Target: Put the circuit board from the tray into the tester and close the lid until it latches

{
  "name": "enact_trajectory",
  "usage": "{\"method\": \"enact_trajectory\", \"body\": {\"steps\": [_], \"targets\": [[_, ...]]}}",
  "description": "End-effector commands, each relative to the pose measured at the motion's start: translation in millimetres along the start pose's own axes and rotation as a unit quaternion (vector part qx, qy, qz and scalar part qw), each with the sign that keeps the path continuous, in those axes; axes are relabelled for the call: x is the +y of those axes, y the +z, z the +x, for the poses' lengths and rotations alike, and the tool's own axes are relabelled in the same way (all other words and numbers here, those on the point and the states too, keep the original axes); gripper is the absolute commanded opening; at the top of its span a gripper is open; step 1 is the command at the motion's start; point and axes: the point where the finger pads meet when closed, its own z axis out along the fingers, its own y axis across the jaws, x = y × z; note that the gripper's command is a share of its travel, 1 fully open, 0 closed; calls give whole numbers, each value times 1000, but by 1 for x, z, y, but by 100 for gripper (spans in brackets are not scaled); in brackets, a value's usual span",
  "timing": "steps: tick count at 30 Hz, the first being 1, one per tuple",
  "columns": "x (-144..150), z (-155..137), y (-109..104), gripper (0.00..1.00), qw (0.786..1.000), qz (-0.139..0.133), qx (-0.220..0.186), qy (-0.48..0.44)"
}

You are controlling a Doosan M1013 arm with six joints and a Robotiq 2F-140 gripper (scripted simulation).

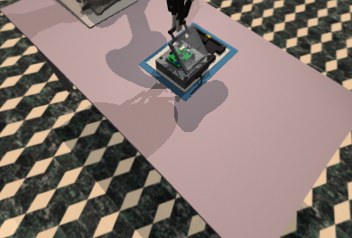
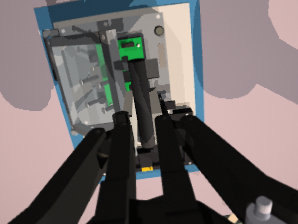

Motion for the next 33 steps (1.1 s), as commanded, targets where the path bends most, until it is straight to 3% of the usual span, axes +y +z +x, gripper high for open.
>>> {"method": "enact_trajectory", "body": {"steps": [1, 33], "targets": [[5, 0, 5, 0, 1000, 0, 0, 0], [37, 0, 50, 0, 1000, 0, 0, 0]]}}
